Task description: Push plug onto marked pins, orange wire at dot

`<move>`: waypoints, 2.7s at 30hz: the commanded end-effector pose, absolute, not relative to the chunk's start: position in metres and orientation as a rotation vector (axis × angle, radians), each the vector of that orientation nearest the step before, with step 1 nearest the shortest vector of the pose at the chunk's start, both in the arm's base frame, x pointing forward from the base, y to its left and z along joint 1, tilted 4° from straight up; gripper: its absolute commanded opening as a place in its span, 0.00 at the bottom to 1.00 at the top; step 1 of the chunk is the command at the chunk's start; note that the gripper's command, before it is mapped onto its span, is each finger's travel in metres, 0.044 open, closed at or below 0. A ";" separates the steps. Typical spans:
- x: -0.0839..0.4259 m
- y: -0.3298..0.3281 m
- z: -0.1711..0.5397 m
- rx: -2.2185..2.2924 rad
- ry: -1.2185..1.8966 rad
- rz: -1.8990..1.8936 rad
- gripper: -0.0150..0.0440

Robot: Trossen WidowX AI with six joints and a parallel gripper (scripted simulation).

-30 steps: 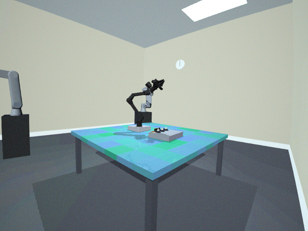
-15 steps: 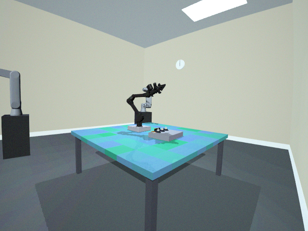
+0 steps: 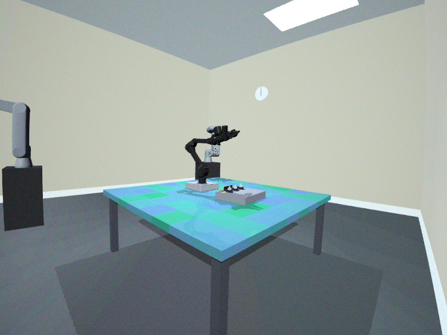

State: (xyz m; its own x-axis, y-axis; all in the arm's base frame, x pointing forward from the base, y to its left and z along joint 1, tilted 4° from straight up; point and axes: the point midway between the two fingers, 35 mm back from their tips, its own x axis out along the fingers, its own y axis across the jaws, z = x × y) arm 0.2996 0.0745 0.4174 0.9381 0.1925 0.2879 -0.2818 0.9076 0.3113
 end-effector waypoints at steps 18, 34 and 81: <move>0.328 0.000 0.322 0.080 0.007 -0.002 0.45; 0.376 -0.023 0.258 0.396 0.390 -0.135 0.45; 0.374 -0.091 0.062 1.203 1.246 -1.173 0.45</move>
